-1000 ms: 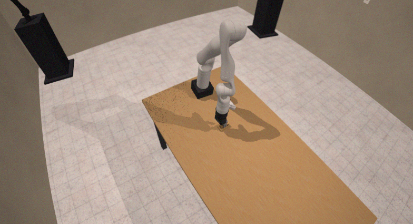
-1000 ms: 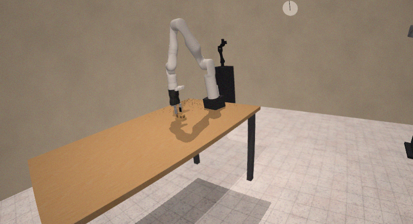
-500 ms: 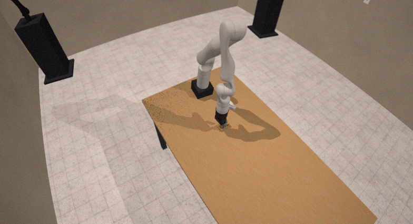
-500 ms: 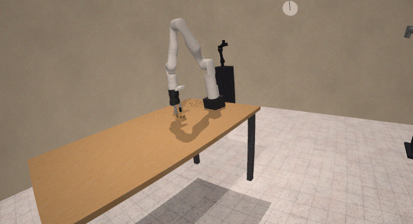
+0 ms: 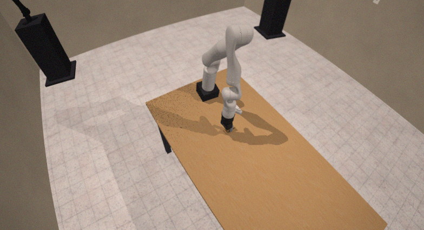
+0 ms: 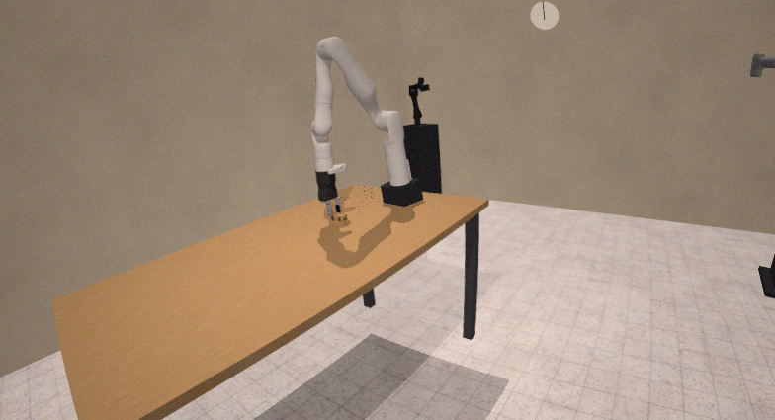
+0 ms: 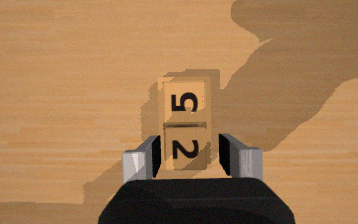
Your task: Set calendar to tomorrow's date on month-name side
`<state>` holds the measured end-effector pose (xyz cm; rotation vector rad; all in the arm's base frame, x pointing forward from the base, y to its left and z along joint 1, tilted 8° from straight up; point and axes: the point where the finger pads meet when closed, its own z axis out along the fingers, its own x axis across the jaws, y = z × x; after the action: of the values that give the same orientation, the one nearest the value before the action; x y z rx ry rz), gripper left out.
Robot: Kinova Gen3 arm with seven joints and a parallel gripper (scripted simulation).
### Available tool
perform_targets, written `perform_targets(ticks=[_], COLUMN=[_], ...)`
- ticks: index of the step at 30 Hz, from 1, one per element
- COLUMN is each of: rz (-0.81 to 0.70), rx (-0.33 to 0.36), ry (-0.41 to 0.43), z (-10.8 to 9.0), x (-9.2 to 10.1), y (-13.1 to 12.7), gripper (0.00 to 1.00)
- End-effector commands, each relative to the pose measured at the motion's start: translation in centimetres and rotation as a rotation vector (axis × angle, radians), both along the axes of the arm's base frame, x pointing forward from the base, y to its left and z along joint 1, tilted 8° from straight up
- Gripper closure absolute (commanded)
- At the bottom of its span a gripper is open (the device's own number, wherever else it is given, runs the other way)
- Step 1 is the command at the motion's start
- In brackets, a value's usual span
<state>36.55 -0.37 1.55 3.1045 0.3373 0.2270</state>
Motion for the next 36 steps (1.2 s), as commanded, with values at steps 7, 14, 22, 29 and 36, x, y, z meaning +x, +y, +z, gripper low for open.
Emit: perform_targets(ticks=[7, 14, 22, 29, 36], rz=[-0.005, -0.005, -0.005, -0.005, -0.005], rx=[-0.001, 0.002, 0.002, 0.002, 0.002], ry=[0.003, 0.007, 0.007, 0.007, 0.007], z=[-1.40, -1.77, -1.77, -1.76, -1.76], x=[0.06, -0.03, -0.04, -0.03, -0.03], y=[-0.19, -0.10, -0.10, -0.09, -0.09], gripper=[0.10, 0.10, 0.10, 0.10, 0.10])
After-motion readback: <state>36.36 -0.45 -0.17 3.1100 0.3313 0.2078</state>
